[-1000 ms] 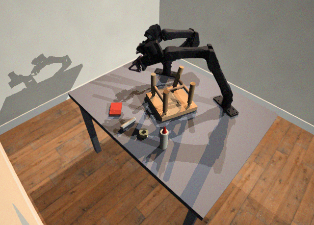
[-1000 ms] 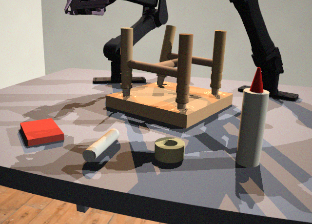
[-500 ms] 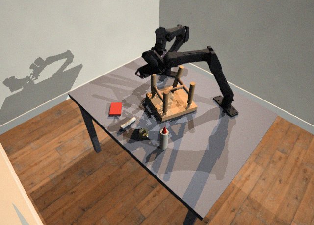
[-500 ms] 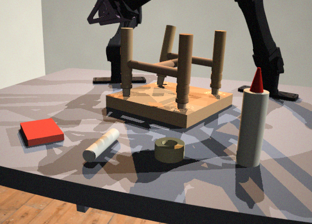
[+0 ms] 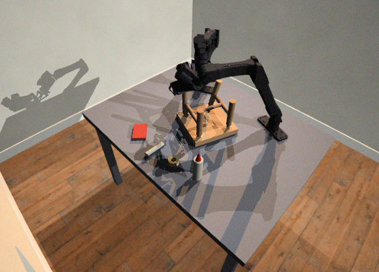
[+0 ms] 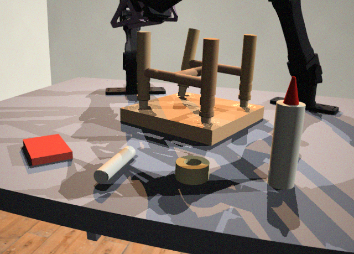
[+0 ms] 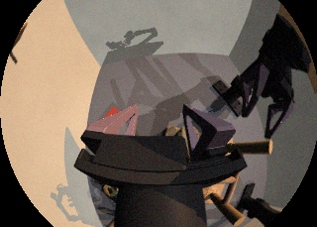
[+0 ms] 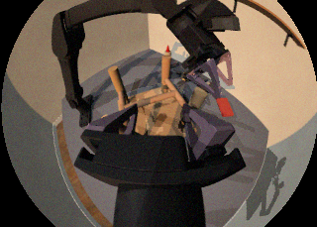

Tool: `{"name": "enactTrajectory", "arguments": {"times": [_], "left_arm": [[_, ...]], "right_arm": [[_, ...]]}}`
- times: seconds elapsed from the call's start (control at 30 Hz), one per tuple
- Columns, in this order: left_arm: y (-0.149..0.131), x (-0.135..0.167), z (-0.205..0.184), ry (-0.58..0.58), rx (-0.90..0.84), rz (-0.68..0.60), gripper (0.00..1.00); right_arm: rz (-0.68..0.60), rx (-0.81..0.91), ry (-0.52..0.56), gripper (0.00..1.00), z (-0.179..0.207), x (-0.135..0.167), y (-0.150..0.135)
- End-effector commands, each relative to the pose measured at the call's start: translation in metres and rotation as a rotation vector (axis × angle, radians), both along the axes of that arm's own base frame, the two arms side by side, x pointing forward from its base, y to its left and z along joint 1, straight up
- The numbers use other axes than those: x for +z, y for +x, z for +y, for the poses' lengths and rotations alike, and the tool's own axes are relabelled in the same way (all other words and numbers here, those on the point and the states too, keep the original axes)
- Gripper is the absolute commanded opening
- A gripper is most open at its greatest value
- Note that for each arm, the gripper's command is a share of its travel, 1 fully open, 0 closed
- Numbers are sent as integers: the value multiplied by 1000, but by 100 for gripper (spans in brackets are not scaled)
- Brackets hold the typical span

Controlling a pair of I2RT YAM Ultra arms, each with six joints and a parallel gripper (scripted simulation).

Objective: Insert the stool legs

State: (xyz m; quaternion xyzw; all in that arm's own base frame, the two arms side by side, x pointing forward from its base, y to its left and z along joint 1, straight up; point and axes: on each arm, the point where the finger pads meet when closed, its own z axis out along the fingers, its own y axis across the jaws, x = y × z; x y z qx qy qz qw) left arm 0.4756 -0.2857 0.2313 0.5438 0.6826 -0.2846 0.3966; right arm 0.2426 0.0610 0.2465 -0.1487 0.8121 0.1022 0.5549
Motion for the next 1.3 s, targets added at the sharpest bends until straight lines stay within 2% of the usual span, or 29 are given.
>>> {"name": "enactTrajectory", "arguments": {"times": [0.0,0.03,0.07,0.27,0.33,0.43,0.6,0.63,0.7,0.73,0.77,0.83,1.03,1.13,1.17,1.2,1.27], "left_arm": [[-10,32,1,-36,-54,-45,69],[-13,25,-1,-34,-66,-29,69],[-13,37,1,-44,-65,-54,69],[-21,39,5,-63,-102,-52,69],[-23,39,6,-70,-115,-51,69],[-32,17,9,-69,-135,12,69],[-31,19,9,-86,-157,3,69],[-37,15,11,-87,-161,18,69],[-36,23,11,-104,-179,-1,69],[-40,12,13,-107,-188,29,69],[-40,24,13,-119,-199,-2,69],[-42,14,14,-133,-218,26,69],[-57,41,21,-213,-295,-26,69],[-58,44,21,-220,-301,-33,69],[-57,27,18,-219,-304,9,69],[-55,5,20,-212,-292,66,69],[-50,10,23,-210,-283,48,69]], "right_arm": [[16,23,10,69,6,-5,-4],[6,23,3,69,7,-1,-3],[14,40,-1,69,9,-6,-5],[14,103,-4,69,23,-9,-10],[-9,115,-5,69,26,2,-12],[-27,143,-3,69,33,8,-14],[-13,170,-2,69,39,4,-15],[-43,182,-5,69,41,14,-19],[-42,205,-2,69,46,14,-21],[-53,222,-1,69,50,18,-23],[-52,233,1,69,52,18,-24],[-57,257,0,69,58,19,-27],[-63,358,8,69,80,21,-40],[-64,368,10,69,82,22,-42],[-34,379,3,69,85,12,-41],[-66,386,11,69,86,22,-44],[-66,395,11,69,87,22,-46]]}}
